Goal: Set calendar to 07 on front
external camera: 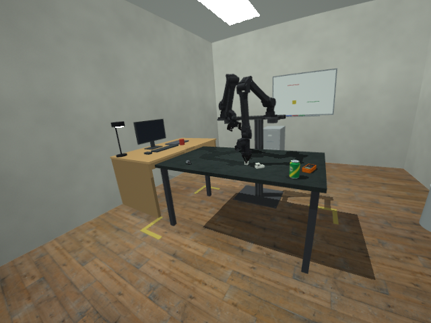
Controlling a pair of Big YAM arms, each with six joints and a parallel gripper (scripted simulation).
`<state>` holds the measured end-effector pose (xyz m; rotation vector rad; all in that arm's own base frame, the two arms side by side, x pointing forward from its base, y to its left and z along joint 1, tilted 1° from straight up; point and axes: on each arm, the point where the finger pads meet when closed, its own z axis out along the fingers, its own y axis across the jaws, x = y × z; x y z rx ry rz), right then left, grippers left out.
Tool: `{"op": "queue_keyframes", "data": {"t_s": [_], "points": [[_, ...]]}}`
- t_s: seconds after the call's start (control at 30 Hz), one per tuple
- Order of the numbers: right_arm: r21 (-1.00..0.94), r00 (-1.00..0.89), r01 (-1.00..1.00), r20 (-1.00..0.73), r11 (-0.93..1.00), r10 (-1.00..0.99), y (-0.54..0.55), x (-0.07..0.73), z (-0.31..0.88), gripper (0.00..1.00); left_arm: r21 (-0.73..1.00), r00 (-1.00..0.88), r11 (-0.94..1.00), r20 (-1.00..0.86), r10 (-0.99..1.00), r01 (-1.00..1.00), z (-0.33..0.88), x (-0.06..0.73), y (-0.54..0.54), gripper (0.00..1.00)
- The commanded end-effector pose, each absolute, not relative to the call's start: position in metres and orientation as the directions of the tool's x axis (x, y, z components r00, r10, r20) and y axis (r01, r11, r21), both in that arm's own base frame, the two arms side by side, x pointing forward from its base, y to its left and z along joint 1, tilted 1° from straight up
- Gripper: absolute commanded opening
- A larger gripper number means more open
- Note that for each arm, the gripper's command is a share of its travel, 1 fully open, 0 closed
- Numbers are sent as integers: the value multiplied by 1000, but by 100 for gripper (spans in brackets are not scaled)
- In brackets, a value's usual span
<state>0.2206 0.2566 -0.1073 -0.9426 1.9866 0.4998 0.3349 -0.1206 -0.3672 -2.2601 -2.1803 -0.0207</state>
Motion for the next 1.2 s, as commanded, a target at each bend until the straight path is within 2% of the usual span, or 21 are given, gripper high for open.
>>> {"op": "queue_keyframes", "data": {"t_s": [0.0, 0.03, 0.13, 0.6, 0.73, 1.17], "points": [[-8, -336, -775, -842, 632, -422, 255, 219, -101, 100, 5, 44, -44, 8, 999, 999, -366, 334, -118, 24], [-8, -336, -775, -842, 632, -422, 255, 219, -101, 100, 5, 44, -44, 8, 999, 999, -366, 334, -118, 24], [-8, -336, -775, -842, 632, -422, 255, 219, -101, 100, -6, 41, -41, 11, 999, 999, -364, 333, -116, 53], [-8, -336, -775, -842, 632, -422, 255, 219, -101, 100, -13, 39, -39, 13, 999, 999, -334, 342, -115, 54], [-8, -336, -775, -842, 632, -422, 255, 219, -101, 100, -12, 51, -50, 13, 999, 999, -321, 340, -125, 100], [-8, -336, -775, -842, 632, -422, 255, 219, -101, 100, -6, 39, -39, 12, 999, 999, -311, 328, -123, 100]]}}
